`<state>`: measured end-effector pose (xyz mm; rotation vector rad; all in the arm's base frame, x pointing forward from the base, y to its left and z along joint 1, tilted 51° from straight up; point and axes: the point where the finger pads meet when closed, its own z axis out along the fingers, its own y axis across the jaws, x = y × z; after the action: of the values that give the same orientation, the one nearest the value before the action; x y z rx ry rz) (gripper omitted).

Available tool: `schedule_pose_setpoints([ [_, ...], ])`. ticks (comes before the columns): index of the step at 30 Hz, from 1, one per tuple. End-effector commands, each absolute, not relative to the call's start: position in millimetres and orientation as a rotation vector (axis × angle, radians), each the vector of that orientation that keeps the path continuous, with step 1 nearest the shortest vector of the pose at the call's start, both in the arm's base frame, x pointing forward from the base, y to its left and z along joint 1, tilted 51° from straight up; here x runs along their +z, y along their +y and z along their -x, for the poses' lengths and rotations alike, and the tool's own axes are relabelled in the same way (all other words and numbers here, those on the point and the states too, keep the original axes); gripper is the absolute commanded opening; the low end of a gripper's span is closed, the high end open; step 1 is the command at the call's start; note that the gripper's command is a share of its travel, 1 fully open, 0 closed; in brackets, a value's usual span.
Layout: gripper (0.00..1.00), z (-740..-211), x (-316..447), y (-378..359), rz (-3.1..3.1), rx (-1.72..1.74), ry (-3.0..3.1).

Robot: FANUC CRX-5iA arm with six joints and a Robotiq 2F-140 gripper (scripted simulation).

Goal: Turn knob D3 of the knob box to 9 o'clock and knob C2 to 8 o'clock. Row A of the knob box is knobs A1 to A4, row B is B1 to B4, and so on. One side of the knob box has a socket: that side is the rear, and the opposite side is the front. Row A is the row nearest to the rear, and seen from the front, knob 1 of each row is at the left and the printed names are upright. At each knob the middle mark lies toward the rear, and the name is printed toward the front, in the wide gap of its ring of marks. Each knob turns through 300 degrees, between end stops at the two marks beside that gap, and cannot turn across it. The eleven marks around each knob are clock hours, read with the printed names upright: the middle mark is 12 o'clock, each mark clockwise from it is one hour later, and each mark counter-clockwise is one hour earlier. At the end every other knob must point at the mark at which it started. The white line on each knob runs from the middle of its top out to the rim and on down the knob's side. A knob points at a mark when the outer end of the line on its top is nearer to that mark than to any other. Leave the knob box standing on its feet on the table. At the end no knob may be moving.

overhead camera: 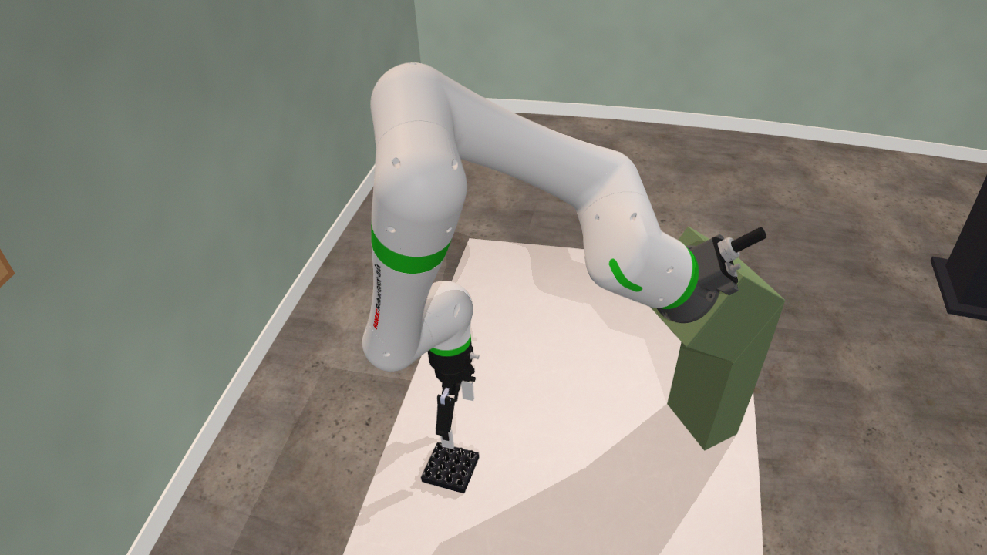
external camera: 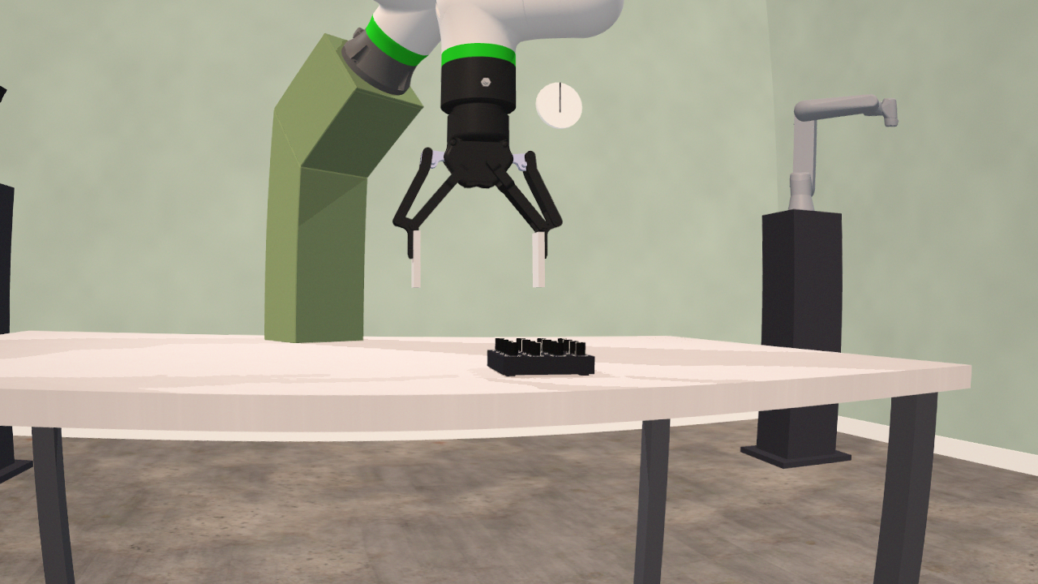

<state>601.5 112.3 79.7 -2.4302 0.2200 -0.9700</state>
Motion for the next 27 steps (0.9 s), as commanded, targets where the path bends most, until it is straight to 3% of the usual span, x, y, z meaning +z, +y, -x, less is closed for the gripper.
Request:
schedule_pose_setpoints([
  [1, 1.00, -602, 83, 115, 2.425, -0.880, 0.411],
  [27, 1.00, -603, 103, 132, 1.987, -0.532, 1.216],
])
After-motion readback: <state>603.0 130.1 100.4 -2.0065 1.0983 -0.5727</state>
